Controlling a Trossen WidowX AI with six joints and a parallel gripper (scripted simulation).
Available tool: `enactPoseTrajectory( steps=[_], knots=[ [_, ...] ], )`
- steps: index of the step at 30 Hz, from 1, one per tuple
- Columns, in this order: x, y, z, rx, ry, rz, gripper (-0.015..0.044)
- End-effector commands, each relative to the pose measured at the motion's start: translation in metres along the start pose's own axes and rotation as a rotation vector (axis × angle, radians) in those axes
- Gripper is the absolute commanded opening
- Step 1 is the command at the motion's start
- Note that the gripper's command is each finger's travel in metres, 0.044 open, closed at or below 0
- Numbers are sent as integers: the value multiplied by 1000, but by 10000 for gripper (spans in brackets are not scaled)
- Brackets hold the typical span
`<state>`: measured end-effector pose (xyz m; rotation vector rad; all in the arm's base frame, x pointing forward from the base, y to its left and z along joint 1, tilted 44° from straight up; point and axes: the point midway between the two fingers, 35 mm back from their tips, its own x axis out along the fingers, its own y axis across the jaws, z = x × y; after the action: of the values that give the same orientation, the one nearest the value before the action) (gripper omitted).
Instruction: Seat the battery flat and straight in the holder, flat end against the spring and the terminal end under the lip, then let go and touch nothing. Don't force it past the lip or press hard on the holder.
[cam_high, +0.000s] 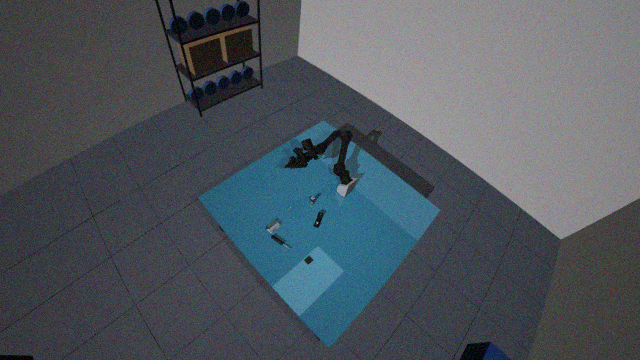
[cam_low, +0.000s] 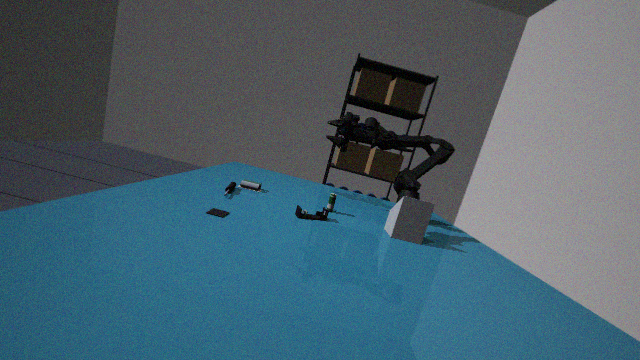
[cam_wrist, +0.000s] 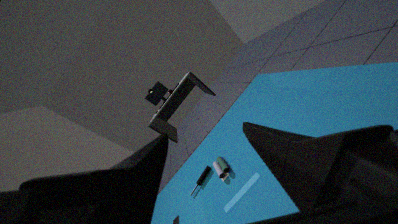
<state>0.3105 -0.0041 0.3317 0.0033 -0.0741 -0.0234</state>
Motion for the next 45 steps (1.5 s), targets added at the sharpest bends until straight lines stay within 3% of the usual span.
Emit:
enactPoseTrajectory(
  steps=[1, 8, 15, 20, 24, 35, 45],
  knots=[
    [2, 0, -3, 7, 15, -1, 374],
    [27, 23, -121, 160, 580, -134, 190],
    [-6, 41, -219, 31, 1078, -381, 6],
    [-38, 43, -249, -185, 1275, -598, 0],
    [-53, 43, -254, -377, 1328, -731, 0],
    [-53, 42, -255, -387, 1330, -736, 0],
    [-48, -11, -311, -389, 1327, -738, 0]
  ],
)
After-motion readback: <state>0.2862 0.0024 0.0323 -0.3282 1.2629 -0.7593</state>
